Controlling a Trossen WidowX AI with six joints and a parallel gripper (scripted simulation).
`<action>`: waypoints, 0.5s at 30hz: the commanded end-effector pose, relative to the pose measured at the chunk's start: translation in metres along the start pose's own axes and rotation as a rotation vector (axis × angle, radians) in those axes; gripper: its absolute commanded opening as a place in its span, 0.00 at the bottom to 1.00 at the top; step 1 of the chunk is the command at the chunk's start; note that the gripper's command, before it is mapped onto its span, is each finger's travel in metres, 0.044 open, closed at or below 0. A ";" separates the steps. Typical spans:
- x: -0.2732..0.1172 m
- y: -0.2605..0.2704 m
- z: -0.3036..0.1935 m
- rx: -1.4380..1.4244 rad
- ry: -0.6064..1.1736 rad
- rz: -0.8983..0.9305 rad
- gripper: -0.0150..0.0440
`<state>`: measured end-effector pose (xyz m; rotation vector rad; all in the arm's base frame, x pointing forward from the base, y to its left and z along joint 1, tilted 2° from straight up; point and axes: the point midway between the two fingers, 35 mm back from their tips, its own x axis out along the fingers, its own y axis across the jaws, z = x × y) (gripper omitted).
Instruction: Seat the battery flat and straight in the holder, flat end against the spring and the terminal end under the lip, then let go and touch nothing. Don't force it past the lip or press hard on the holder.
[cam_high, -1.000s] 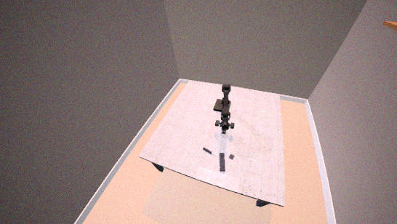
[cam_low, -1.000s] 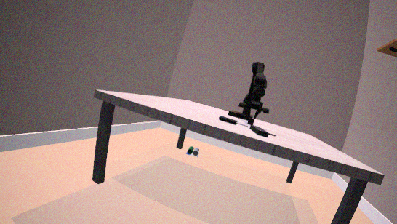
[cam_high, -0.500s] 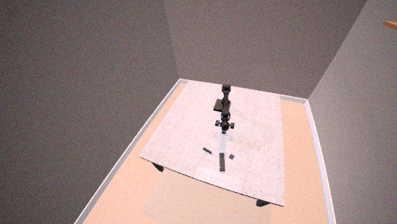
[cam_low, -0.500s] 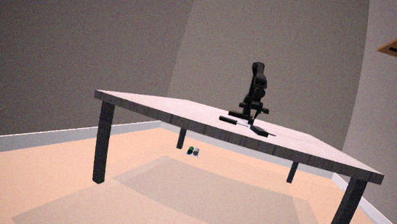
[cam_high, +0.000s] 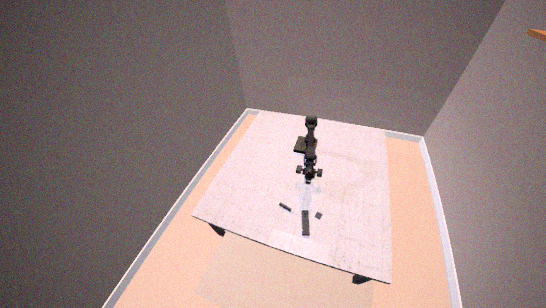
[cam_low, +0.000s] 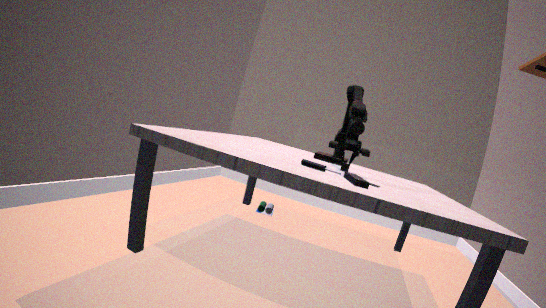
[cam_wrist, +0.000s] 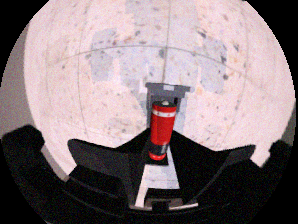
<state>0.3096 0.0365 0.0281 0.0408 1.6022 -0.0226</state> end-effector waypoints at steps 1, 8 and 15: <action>0.003 0.000 -0.004 -0.003 0.019 0.000 0.40; 0.003 0.000 -0.004 -0.003 0.014 0.000 0.40; 0.003 0.000 -0.004 -0.003 0.009 0.000 0.40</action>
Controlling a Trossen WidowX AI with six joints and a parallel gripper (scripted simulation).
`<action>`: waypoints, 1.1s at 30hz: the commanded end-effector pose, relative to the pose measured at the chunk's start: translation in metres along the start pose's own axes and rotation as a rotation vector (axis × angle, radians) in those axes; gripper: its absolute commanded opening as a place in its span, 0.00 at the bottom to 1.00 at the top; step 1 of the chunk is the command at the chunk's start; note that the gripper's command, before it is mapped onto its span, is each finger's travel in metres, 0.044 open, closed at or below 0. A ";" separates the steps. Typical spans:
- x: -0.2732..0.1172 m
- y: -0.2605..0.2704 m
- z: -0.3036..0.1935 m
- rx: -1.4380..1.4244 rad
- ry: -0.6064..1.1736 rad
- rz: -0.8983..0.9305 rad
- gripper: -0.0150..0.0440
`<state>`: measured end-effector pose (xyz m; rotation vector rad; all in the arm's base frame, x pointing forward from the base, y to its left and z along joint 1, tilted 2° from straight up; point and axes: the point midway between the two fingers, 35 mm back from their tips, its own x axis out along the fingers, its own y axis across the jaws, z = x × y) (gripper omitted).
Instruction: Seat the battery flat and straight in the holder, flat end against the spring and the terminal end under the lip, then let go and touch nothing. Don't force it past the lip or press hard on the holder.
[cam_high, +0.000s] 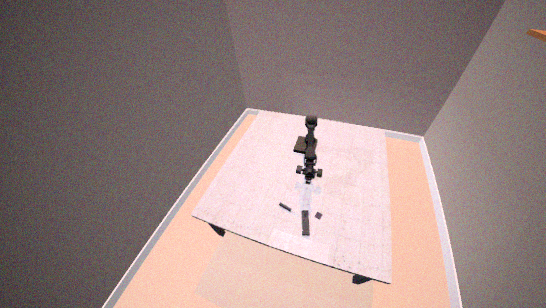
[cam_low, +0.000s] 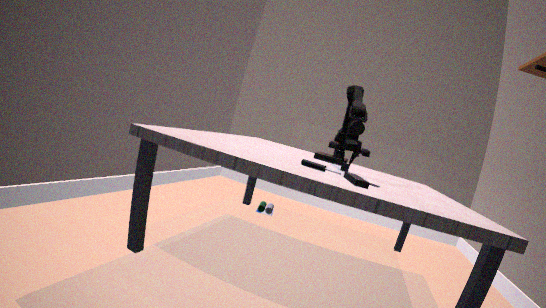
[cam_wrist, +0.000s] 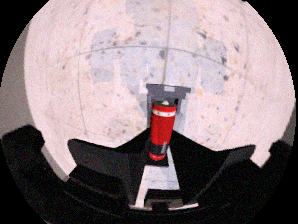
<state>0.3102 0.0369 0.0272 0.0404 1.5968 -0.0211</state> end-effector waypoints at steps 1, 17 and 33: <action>0.002 0.000 -0.005 -0.002 0.013 0.000 0.40; 0.003 0.000 -0.005 -0.002 0.002 0.001 0.40; 0.003 -0.001 -0.006 -0.002 -0.013 0.004 0.40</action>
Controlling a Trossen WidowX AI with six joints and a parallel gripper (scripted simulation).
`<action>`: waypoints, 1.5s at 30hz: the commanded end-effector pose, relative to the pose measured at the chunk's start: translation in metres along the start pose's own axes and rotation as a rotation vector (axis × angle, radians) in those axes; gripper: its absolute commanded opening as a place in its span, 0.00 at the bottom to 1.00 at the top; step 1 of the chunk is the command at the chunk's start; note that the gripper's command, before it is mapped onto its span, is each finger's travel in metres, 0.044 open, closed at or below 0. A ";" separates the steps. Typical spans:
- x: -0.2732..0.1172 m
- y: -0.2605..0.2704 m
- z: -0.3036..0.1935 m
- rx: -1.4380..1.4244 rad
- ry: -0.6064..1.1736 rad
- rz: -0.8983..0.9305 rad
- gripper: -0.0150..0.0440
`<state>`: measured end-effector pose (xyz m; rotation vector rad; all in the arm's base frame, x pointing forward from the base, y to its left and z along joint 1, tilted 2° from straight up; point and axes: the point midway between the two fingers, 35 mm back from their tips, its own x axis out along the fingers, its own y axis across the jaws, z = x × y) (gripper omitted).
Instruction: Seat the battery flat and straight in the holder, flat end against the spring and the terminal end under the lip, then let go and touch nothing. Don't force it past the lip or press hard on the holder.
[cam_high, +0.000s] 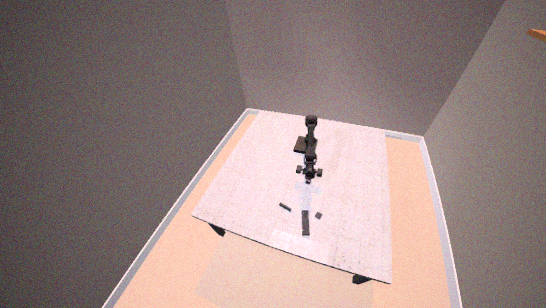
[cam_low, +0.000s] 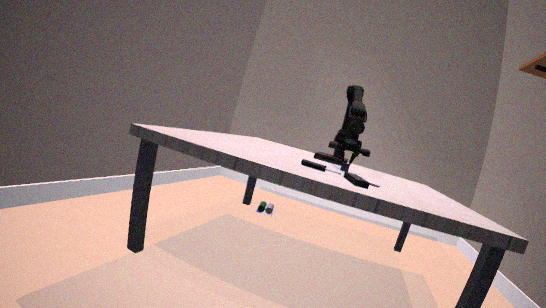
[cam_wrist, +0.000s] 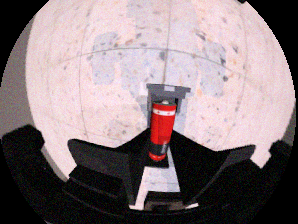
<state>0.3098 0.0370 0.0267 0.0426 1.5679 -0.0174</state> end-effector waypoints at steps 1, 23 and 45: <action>0.002 -0.001 -0.006 -0.001 0.016 -0.001 0.40; 0.001 -0.001 0.011 -0.001 0.006 0.001 0.40; 0.001 -0.001 0.012 -0.001 0.012 0.000 0.40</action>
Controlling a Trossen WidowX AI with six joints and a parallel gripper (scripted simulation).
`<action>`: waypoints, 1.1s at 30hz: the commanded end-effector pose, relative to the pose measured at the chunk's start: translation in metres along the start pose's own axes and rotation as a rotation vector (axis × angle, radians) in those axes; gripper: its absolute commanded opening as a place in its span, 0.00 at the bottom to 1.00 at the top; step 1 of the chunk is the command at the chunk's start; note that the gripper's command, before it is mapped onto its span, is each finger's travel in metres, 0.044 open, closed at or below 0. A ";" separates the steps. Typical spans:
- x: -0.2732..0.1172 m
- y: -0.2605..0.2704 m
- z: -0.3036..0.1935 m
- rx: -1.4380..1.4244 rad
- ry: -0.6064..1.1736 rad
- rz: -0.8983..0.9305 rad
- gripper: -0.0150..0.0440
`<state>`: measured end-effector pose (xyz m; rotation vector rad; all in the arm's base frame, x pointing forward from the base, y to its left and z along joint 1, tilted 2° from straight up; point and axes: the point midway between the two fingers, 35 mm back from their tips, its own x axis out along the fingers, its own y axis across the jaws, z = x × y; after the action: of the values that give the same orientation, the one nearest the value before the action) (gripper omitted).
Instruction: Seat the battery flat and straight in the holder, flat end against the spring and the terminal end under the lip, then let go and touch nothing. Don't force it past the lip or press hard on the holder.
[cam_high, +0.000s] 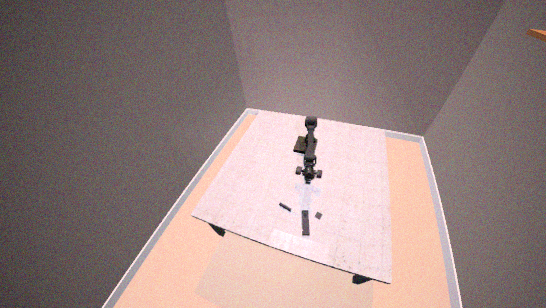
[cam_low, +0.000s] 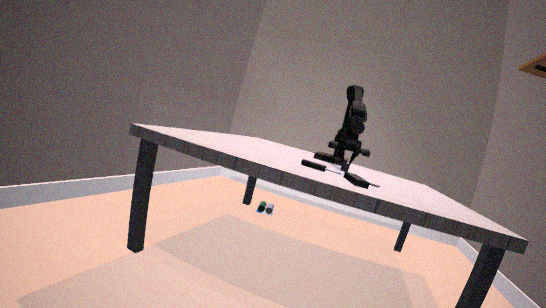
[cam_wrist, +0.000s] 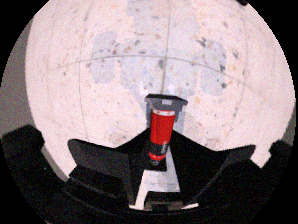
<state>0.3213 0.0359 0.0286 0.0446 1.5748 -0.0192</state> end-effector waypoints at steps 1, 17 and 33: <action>0.002 0.000 0.001 -0.004 0.006 0.000 0.40; 0.002 0.000 0.001 -0.004 0.007 0.000 0.49; -0.015 0.001 0.000 0.000 0.001 0.001 0.57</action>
<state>0.3222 0.0363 0.0410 0.0436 1.5773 -0.0187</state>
